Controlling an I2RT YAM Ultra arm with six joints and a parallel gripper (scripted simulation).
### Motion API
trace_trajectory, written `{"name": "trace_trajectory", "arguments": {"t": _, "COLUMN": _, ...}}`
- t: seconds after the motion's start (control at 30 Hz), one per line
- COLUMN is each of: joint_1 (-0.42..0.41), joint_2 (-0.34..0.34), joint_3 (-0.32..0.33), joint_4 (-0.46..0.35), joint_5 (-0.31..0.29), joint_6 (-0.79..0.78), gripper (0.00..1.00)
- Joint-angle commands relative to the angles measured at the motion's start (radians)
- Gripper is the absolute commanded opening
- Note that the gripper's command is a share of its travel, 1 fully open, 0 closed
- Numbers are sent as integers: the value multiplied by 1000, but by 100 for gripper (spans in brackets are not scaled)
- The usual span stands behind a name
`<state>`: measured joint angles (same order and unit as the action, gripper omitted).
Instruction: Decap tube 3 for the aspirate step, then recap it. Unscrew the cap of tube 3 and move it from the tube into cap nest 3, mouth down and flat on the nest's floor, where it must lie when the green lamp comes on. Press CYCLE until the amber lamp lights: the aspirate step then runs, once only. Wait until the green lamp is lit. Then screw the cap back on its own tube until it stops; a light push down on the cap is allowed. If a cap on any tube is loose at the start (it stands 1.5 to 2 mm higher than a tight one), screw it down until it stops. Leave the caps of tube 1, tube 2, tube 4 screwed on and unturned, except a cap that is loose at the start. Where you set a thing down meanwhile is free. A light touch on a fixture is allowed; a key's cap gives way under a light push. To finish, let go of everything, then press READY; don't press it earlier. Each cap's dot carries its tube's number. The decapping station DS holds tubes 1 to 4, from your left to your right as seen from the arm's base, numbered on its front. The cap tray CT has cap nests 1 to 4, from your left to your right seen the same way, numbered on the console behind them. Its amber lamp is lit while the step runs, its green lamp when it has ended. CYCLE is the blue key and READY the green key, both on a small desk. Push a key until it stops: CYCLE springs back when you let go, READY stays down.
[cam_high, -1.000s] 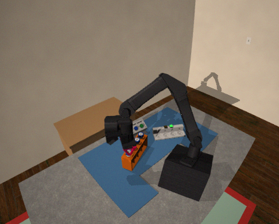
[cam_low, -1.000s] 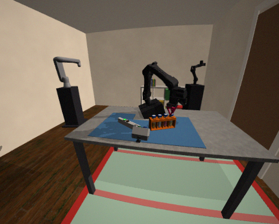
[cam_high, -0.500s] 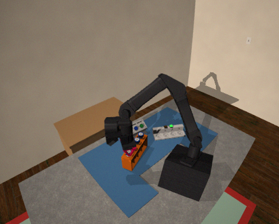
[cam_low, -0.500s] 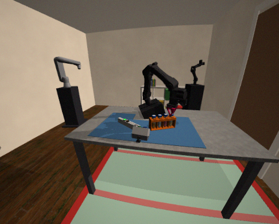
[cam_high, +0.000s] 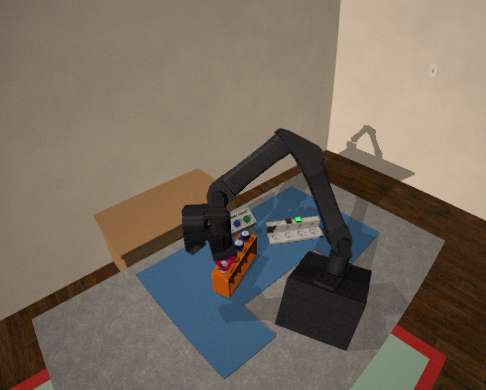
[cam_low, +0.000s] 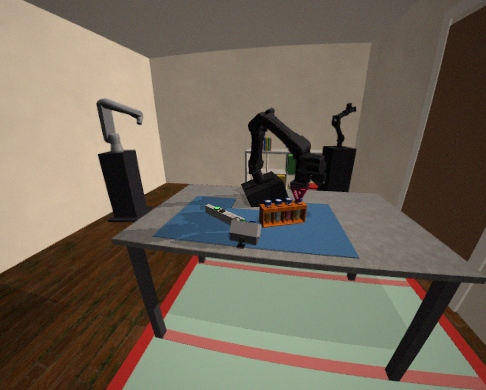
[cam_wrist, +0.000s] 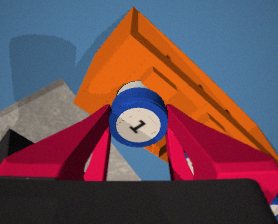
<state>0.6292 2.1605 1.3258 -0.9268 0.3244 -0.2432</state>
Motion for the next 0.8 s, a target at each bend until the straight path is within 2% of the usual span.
{"name": "trace_trajectory", "arguments": {"t": 0.0, "joint_1": 3, "joint_2": -6, "joint_3": 3, "joint_4": 6, "joint_5": 0, "joint_6": -3, "gripper": 0}}
{"name": "trace_trajectory", "arguments": {"t": 0.23, "joint_1": 3, "joint_2": -6, "joint_3": 3, "joint_4": 6, "joint_5": 0, "joint_6": -3, "gripper": 0}}
{"name": "trace_trajectory", "arguments": {"t": 0.77, "joint_1": 2, "joint_2": -6, "joint_3": 3, "joint_4": 6, "joint_5": 0, "joint_6": 277, "gripper": 0}}
